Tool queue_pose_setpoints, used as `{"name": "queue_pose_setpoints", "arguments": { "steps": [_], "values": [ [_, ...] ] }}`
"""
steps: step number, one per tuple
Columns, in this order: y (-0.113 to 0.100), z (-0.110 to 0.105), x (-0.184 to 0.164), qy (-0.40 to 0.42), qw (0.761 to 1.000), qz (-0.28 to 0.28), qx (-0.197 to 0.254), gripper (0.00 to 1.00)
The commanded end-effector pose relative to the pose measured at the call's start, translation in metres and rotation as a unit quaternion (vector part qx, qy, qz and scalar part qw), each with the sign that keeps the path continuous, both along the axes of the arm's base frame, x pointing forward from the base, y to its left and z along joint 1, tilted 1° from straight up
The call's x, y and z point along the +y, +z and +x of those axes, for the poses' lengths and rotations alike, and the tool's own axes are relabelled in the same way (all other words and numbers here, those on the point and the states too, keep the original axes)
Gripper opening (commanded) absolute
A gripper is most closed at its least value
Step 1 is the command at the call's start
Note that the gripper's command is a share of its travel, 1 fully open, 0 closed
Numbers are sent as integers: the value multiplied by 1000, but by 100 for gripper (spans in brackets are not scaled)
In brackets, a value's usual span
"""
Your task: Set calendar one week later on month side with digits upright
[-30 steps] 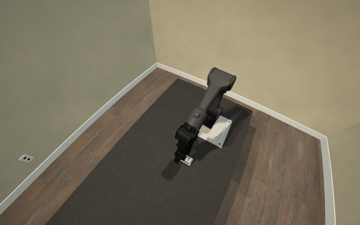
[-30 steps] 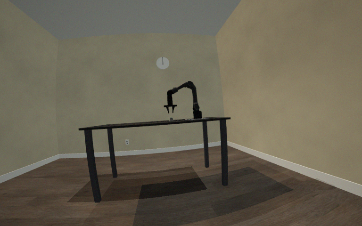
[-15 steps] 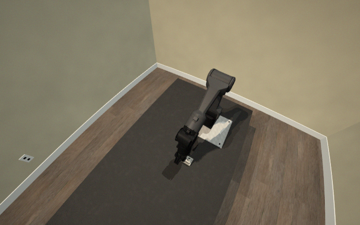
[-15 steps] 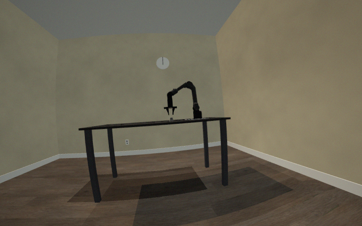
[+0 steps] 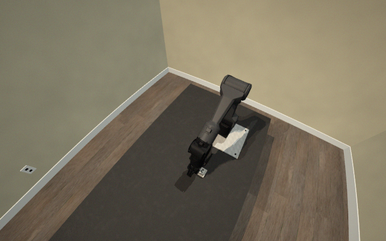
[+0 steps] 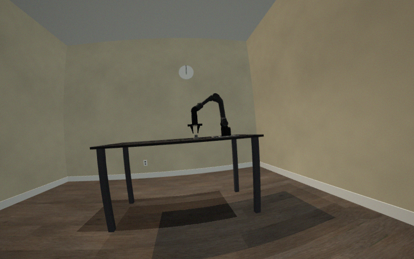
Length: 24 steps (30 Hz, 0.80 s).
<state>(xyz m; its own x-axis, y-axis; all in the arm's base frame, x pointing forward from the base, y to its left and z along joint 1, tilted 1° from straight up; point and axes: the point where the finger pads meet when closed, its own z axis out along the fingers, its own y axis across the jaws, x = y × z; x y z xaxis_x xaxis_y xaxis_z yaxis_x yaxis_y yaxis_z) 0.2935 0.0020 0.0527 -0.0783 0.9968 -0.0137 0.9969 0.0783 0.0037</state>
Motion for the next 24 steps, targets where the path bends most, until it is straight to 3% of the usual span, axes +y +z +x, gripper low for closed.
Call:
{"name": "queue_pose_setpoints", "arguments": {
  "steps": [1,24],
  "values": [
    [-3,-1,0,0,1000,-1,2,59],
    [-6,-1,0,0,1000,-1,1,59]
  ]
}}
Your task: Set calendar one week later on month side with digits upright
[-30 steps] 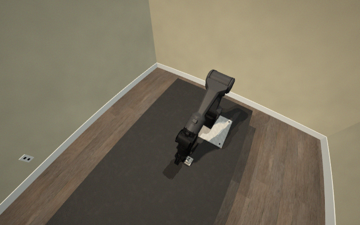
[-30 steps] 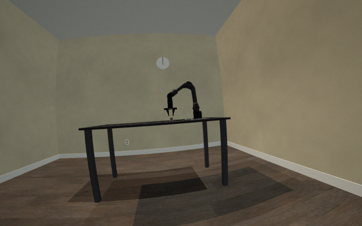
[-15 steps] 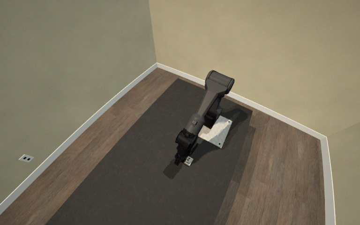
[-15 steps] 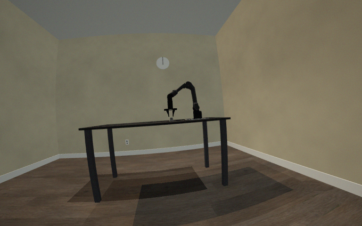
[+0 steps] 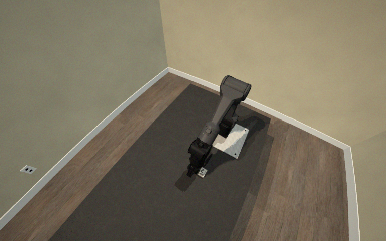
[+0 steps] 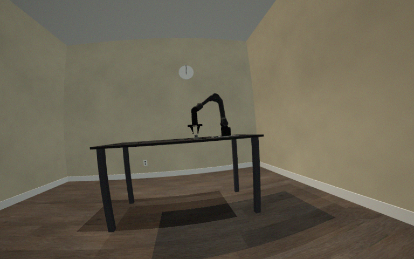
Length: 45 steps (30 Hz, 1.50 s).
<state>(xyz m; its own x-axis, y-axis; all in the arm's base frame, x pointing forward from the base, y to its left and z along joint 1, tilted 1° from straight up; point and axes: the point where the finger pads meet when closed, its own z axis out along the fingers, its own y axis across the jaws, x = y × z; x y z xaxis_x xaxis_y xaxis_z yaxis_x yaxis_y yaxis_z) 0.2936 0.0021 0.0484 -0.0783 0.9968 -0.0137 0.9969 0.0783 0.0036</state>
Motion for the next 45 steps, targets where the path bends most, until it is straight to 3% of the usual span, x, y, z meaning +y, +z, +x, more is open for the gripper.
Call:
{"name": "queue_pose_setpoints", "arguments": {
  "steps": [1,28,45],
  "values": [
    [-1,-1,0,0,1000,-1,1,59],
    [-2,-1,0,0,1000,-1,2,59],
    [-21,-1,0,0,1000,-1,2,59]
  ]
}}
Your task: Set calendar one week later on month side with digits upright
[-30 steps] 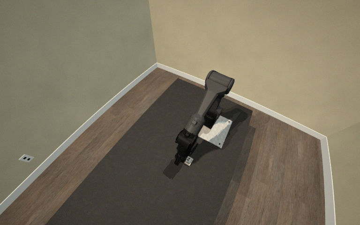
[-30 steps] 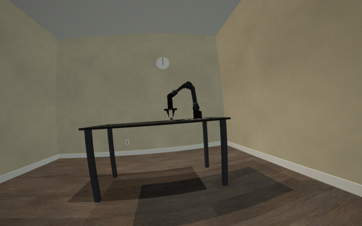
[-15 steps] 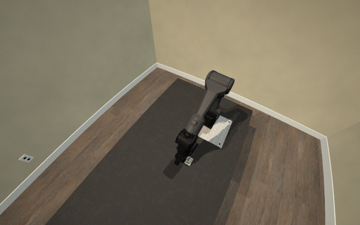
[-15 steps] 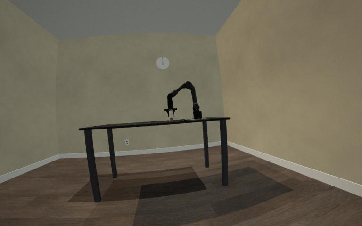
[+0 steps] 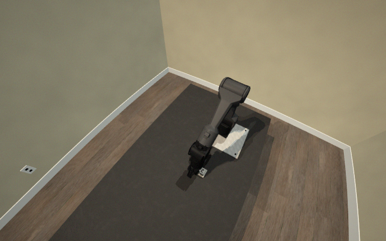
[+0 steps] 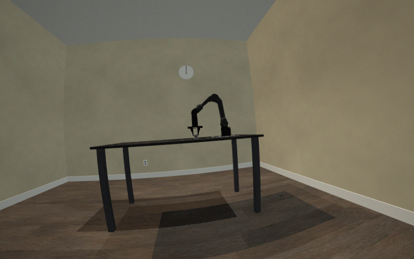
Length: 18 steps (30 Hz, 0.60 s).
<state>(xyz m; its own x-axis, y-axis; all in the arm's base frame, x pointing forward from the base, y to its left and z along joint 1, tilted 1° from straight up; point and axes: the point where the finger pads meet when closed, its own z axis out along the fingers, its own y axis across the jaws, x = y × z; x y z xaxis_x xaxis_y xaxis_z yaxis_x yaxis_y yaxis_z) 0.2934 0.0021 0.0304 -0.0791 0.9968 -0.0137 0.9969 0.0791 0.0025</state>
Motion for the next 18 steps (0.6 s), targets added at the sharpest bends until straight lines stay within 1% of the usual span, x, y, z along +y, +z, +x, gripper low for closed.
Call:
{"name": "queue_pose_setpoints", "arguments": {
  "steps": [1,7,18],
  "values": [
    [-5,-1,0,0,1000,-1,2,59],
    [-11,-1,-1,0,1000,-1,2,59],
    [-11,0,-1,0,1000,-1,1,59]
  ]
}}
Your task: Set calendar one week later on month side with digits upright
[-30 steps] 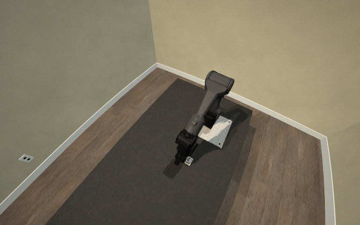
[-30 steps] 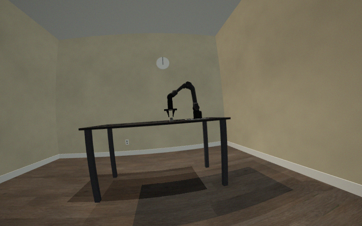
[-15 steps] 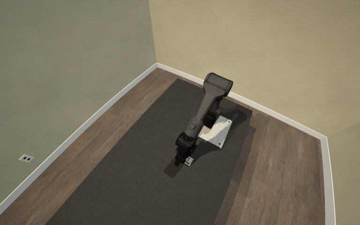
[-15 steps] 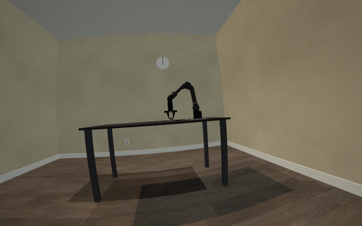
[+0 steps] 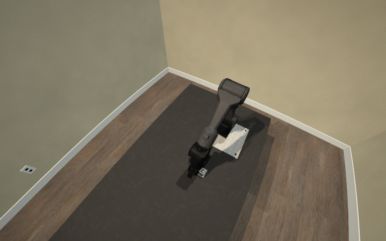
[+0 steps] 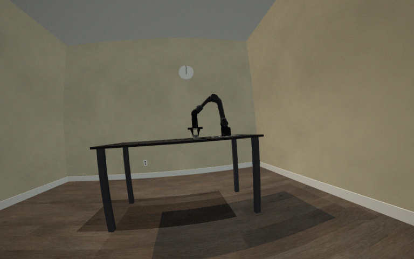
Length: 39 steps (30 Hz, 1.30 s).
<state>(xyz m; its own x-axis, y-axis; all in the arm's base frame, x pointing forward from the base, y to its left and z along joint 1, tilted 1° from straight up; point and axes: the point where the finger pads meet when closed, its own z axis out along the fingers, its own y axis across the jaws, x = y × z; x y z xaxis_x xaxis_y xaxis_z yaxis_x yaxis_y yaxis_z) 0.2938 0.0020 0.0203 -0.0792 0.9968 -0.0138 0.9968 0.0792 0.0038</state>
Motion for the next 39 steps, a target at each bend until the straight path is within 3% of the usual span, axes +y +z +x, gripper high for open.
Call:
{"name": "queue_pose_setpoints", "arguments": {
  "steps": [1,30,31,39],
  "values": [
    [-1,-1,0,0,1000,-1,2,59],
    [-1,-1,0,0,1000,-1,2,59],
    [-1,-1,0,0,1000,-1,2,33],
    [-1,-1,0,0,1000,-1,2,33]
  ]
}}
